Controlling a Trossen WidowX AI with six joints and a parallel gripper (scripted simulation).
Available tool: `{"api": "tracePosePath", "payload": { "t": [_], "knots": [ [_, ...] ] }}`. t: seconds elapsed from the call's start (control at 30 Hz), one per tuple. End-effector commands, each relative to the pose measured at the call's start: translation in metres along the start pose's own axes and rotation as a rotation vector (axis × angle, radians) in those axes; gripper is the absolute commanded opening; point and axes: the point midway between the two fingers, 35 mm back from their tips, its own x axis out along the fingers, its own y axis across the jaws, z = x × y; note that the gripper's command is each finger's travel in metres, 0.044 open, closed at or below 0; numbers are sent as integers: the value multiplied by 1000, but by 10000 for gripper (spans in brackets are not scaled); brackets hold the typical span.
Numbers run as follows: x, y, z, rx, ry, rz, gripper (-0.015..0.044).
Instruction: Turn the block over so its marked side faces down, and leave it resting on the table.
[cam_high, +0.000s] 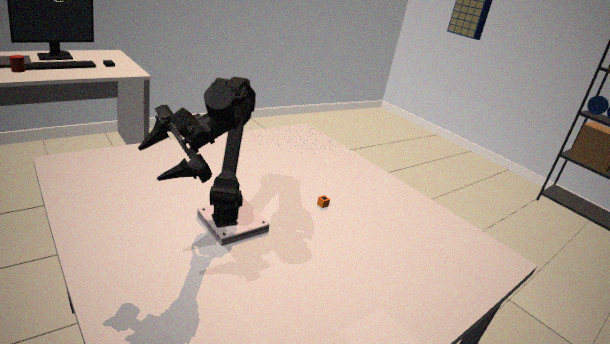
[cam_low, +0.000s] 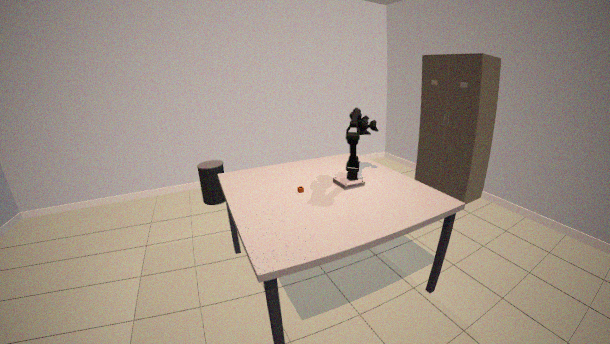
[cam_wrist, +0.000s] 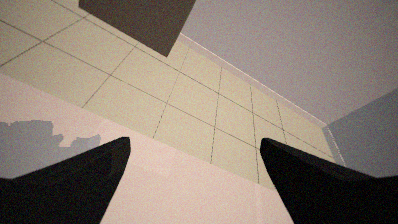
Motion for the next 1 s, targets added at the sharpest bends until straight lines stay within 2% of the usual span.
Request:
{"api": "tracePosePath", "payload": {
  "t": [0.0,0.23,0.47,0.7,0.97],
  "knots": [
    [0,2,1,-6,-1,8,426],
    [-30,91,12,-226,-51,311,440],
    [-95,184,-3,-488,-101,638,440],
    [-179,250,-50,-777,-144,909,440],
    [-277,281,-129,-1103,-200,1135,440]
  ]
}}
